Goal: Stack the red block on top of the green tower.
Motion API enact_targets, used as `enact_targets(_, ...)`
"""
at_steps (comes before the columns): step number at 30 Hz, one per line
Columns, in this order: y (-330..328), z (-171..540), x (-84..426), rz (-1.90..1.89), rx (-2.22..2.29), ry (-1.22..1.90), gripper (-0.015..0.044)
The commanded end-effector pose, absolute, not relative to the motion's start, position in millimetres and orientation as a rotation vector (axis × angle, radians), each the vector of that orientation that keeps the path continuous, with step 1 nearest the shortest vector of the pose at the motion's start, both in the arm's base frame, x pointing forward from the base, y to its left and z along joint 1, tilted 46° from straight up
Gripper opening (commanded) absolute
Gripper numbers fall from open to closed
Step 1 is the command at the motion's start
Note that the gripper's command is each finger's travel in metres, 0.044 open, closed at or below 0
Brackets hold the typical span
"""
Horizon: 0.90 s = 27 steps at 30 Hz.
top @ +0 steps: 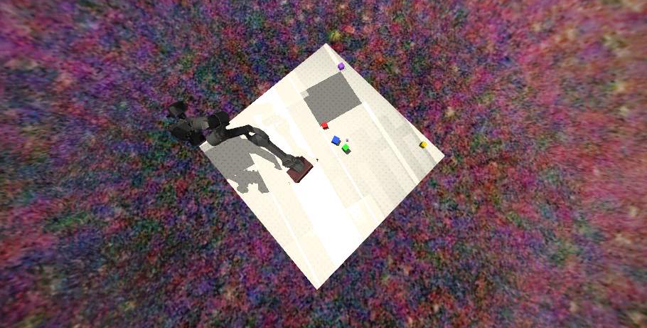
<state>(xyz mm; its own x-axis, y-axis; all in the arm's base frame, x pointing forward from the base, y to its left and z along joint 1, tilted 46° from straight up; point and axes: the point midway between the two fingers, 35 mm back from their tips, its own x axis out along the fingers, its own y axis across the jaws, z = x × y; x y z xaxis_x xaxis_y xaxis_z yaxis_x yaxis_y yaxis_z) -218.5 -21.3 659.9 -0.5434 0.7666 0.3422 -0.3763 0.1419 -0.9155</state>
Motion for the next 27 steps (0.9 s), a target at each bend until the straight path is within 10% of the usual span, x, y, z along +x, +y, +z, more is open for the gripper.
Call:
enact_targets(1,-22.2,660.2,-218.8,1.566,-0.397,-1.507,0.0426)
enact_targets(27,-321.5,655.7,-178.2,0.116,0.284,-2.359,0.0440)
